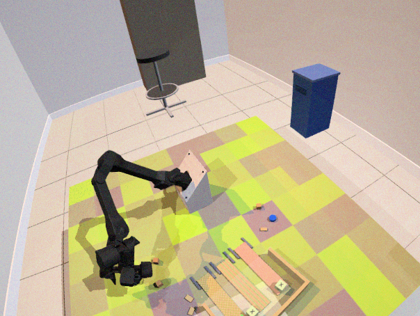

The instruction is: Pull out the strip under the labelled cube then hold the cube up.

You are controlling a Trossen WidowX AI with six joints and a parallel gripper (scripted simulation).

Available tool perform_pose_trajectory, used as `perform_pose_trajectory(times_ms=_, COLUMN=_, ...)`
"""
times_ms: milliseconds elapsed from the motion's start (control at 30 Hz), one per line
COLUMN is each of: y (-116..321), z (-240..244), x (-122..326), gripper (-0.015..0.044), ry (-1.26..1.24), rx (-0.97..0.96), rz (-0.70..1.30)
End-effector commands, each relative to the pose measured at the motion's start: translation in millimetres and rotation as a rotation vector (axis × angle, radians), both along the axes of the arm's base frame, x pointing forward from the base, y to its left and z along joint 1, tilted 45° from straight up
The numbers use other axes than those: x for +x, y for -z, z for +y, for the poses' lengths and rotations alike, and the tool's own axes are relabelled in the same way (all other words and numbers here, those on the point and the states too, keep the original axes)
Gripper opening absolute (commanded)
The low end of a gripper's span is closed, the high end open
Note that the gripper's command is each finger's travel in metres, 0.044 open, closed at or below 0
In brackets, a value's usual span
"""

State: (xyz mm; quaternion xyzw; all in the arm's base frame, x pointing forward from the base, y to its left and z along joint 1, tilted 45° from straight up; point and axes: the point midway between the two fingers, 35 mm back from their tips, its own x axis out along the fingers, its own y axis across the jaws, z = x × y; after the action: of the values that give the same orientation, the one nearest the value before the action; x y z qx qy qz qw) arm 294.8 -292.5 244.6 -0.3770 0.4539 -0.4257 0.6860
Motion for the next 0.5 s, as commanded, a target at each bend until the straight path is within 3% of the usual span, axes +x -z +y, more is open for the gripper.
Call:
perform_pose_trajectory(times_ms=0, y=30.3, z=56.3, x=36.3, gripper=0.0400, ry=-0.119, rx=0.035, rz=-0.052)
perform_pose_trajectory(times_ms=233, y=77.2, z=158.5, x=68.2, gripper=0.0400, ry=-0.319, rx=0.100, rz=-0.123)
perform_pose_trajectory(times_ms=467, y=122.9, z=266.1, x=62.5, gripper=0.0400, ry=-0.533, rx=0.182, rz=-0.185)
